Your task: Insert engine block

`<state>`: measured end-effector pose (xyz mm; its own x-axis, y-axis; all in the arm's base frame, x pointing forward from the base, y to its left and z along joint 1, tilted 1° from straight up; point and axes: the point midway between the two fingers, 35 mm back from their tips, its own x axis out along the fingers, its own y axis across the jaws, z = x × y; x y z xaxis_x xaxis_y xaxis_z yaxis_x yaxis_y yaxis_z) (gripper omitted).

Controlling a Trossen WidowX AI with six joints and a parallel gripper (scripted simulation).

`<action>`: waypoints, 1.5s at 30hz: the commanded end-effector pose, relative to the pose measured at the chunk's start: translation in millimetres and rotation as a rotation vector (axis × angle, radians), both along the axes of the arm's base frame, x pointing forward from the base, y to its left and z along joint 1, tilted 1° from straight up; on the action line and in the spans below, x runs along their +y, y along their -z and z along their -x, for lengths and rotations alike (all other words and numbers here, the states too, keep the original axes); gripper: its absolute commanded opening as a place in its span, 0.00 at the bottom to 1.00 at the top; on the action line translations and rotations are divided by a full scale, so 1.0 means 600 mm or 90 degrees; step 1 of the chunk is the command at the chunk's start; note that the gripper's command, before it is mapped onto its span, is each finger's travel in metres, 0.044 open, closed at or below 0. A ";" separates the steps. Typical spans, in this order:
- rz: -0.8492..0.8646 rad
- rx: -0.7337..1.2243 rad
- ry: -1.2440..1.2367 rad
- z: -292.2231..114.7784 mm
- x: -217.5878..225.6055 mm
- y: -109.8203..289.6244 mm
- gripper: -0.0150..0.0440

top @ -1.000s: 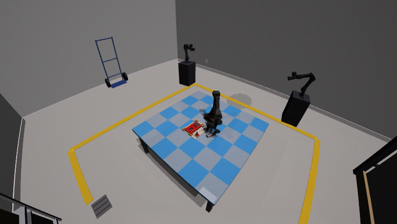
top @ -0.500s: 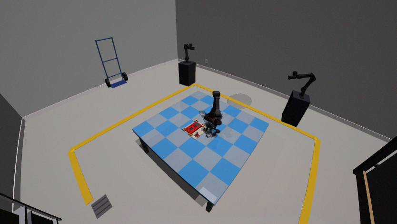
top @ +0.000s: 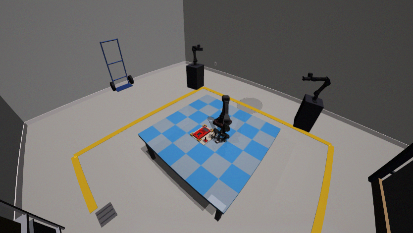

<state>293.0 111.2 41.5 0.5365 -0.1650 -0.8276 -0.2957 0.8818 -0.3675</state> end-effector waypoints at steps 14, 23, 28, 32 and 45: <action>0.153 0.132 -0.305 -0.009 0.000 -0.002 1.00; 0.220 0.195 -0.481 -0.013 -0.002 -0.005 1.00; 0.252 0.225 -0.582 -0.014 -0.003 -0.008 1.00; 0.275 0.247 -0.663 -0.015 -0.004 -0.010 1.00; 0.336 0.298 -0.933 -0.019 -0.007 -0.019 1.00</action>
<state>303.9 106.6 52.0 0.2343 -0.0808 -0.9688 -0.9170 -0.3493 -0.1926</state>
